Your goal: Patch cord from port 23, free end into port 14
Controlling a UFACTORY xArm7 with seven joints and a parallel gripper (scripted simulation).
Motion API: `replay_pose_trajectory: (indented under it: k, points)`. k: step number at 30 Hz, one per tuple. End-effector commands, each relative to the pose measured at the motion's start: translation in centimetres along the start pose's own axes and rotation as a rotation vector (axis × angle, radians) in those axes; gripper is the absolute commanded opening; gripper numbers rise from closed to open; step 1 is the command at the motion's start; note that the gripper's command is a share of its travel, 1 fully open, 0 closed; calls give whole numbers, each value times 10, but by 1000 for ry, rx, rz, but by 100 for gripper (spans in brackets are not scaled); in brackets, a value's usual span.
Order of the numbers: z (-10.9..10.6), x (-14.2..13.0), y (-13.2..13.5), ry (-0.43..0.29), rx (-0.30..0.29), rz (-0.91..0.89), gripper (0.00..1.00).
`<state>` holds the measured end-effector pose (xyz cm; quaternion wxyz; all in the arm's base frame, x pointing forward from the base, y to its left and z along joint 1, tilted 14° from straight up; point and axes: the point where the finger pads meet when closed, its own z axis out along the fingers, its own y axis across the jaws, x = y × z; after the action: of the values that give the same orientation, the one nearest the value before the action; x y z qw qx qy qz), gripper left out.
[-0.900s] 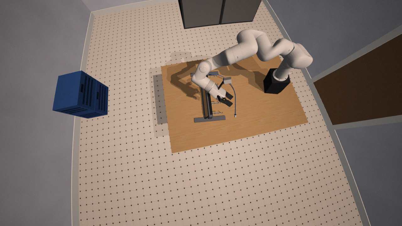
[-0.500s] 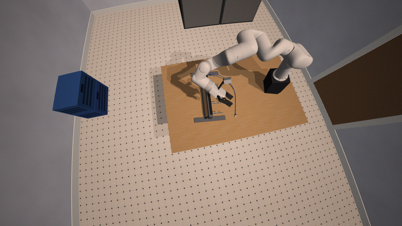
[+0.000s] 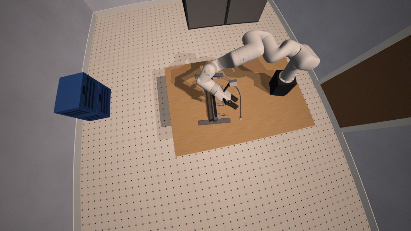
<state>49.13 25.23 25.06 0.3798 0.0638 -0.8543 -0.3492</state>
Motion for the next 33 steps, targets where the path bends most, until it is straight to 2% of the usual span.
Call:
replay_pose_trajectory:
  k: [1,3,7,9,10,11,14,15,17,18,20,21,24,25,27,28,30,31,33]
  points:
    - [12,-8,-11,-24,94,-79,100]
    - [21,-14,-20,-40,160,-133,100]
    - [21,-14,-20,-40,160,-133,100]
    - [33,-22,-33,-60,246,-202,100]
    - [33,-22,-33,-60,246,-202,100]
    - [39,-26,-40,-69,293,-241,100]
    - [40,-26,-40,-70,296,-243,100]
    - [48,-31,-48,-83,348,-285,100]
    - [48,-31,-48,-83,348,-285,100]
    - [55,-36,-56,-94,404,-331,100]
    - [55,-36,-56,-94,404,-331,100]
    - [63,-41,-64,-107,458,-374,100]
    - [63,-41,-64,-107,458,-374,100]
    - [71,-45,-72,-119,514,-419,100]
    - [71,-45,-72,-119,514,-419,100]
    - [78,-50,-80,-132,567,-462,100]
    - [78,-50,-80,-132,567,-462,100]
    - [86,-55,-87,-143,621,-506,100]
    - [86,-55,-87,-143,621,-506,100]
